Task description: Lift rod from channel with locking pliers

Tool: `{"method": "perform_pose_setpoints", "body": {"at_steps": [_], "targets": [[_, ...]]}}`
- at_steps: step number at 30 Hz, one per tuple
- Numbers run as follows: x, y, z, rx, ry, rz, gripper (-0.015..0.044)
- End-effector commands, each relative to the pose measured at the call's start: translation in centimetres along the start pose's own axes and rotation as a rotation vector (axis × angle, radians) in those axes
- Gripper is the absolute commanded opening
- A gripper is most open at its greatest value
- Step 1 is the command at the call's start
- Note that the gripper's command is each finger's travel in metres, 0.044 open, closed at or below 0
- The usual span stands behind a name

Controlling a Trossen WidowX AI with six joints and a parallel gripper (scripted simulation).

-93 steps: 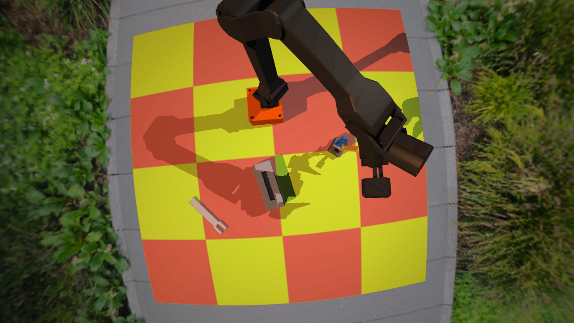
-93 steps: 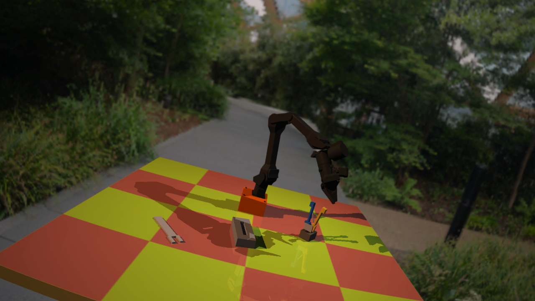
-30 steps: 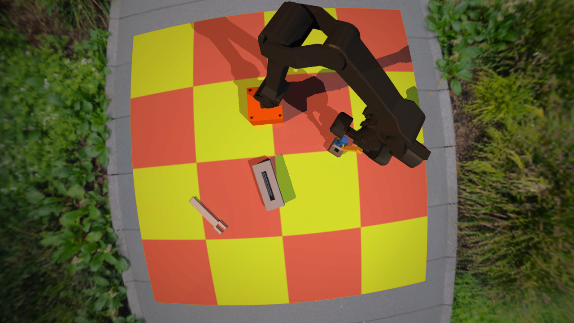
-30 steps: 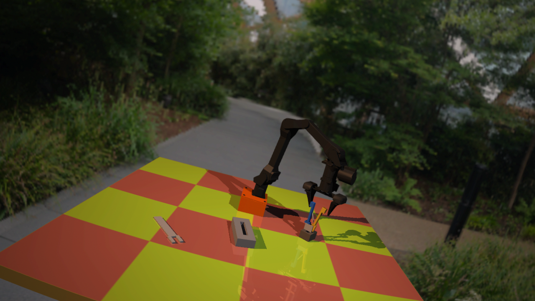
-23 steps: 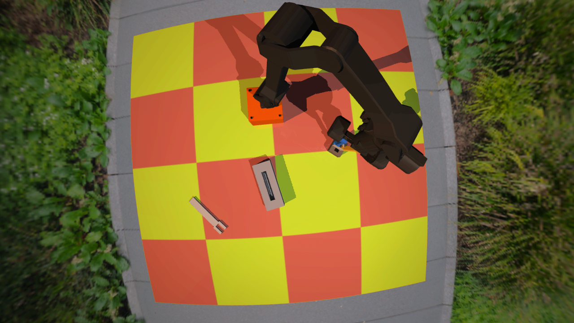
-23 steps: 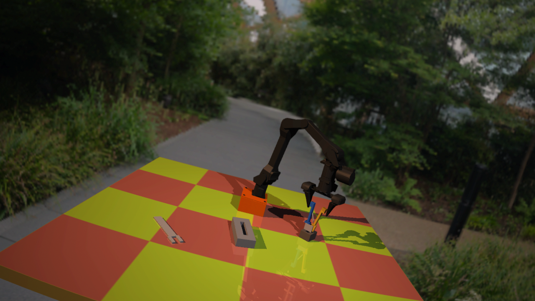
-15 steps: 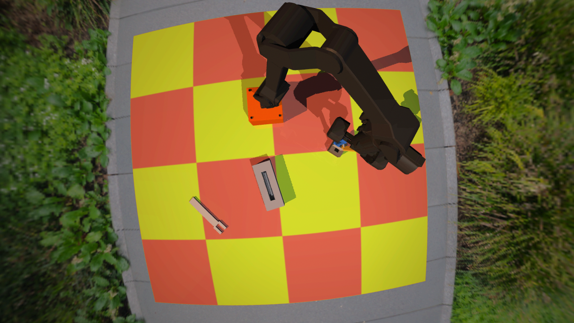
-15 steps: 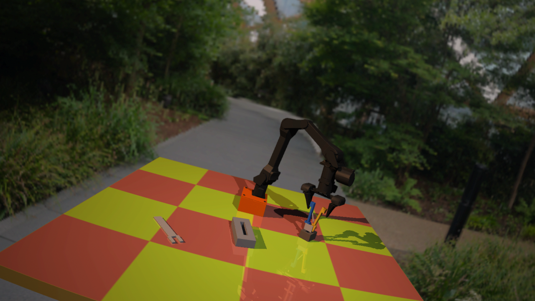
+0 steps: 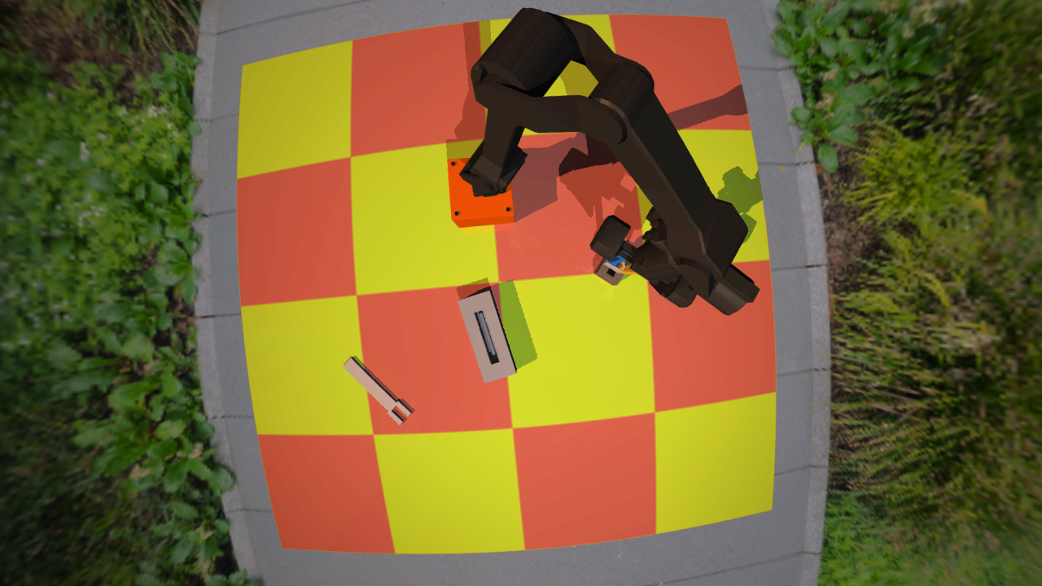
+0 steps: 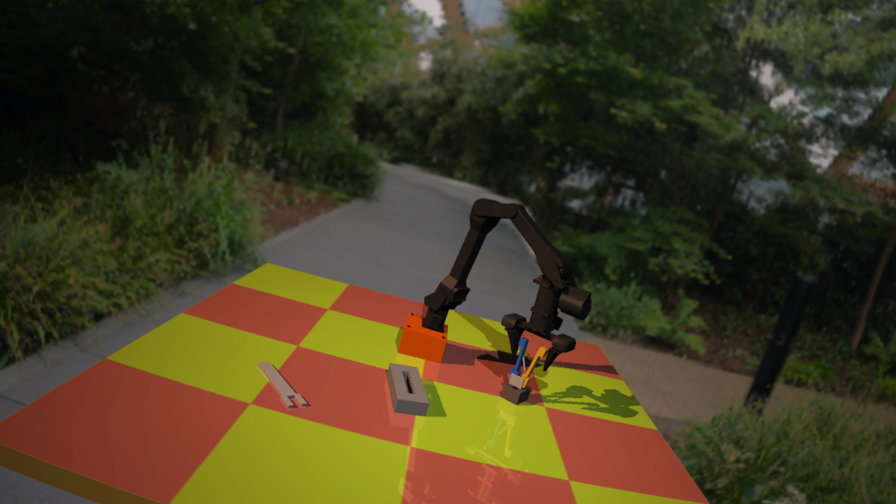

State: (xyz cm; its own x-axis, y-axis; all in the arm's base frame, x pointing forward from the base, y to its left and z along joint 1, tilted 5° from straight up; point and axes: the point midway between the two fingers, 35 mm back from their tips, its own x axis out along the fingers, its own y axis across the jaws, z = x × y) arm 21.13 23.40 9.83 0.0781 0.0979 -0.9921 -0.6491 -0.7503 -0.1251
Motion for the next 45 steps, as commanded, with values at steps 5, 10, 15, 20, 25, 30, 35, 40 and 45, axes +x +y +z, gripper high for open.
{"method": "perform_pose_setpoints", "body": {"at_steps": [5,10,15,20,25,30,35,40,45], "targets": [[0.55,0.24,0.09,-0.005,-0.005,0.013,0.0440],[0.55,0.24,0.09,-0.005,-0.005,0.013,0.0433],[0.55,0.24,0.09,-0.005,-0.005,0.013,0.0427],[0.55,0.24,0.09,-0.005,-0.005,0.013,0.0420],[0.55,0.24,0.09,-0.005,-0.005,0.013,0.0413],[0.55,0.24,0.09,-0.005,-0.005,0.013,0.0407],[0.55,0.24,0.09,-0.005,-0.005,0.013,0.0400],[0.55,0.24,0.09,-0.005,-0.005,0.013,0.0393],[0.55,0.24,0.09,-0.005,-0.005,0.013,0.0387]]}}
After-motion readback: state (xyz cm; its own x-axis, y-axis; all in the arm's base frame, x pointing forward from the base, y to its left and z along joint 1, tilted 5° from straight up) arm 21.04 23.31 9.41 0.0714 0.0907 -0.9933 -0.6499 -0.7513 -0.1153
